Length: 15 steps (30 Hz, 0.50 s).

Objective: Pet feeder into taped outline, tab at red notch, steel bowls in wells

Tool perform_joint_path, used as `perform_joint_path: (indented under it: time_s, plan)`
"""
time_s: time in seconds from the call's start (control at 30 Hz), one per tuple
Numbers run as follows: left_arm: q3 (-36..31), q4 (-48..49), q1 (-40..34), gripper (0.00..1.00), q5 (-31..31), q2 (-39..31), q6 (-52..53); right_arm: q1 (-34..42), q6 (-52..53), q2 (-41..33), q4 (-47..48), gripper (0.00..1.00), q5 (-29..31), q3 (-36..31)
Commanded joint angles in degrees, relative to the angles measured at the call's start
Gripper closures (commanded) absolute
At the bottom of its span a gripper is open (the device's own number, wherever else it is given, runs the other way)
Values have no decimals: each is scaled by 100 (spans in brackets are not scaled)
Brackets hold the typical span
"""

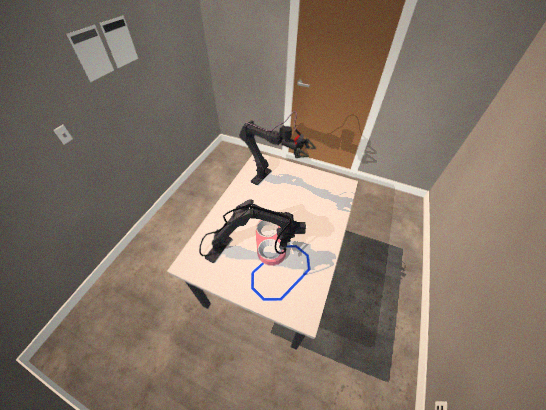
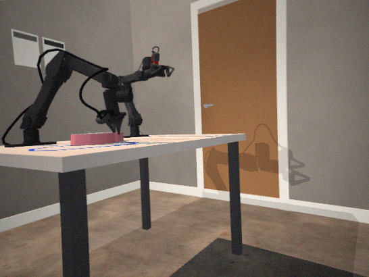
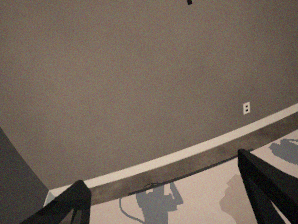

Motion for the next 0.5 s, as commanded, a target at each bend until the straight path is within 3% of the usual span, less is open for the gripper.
perform_joint_path:
  time_s: [0.0, 0.47]
  plan:
    - [22, 186, -20, 0, 25, -52, -65, 78, -377, 164, -195, 84, 102, 297]
    - [22, 186, -20, 0, 25, -52, -65, 117, -1830, 568, -866, 84, 229, 954]
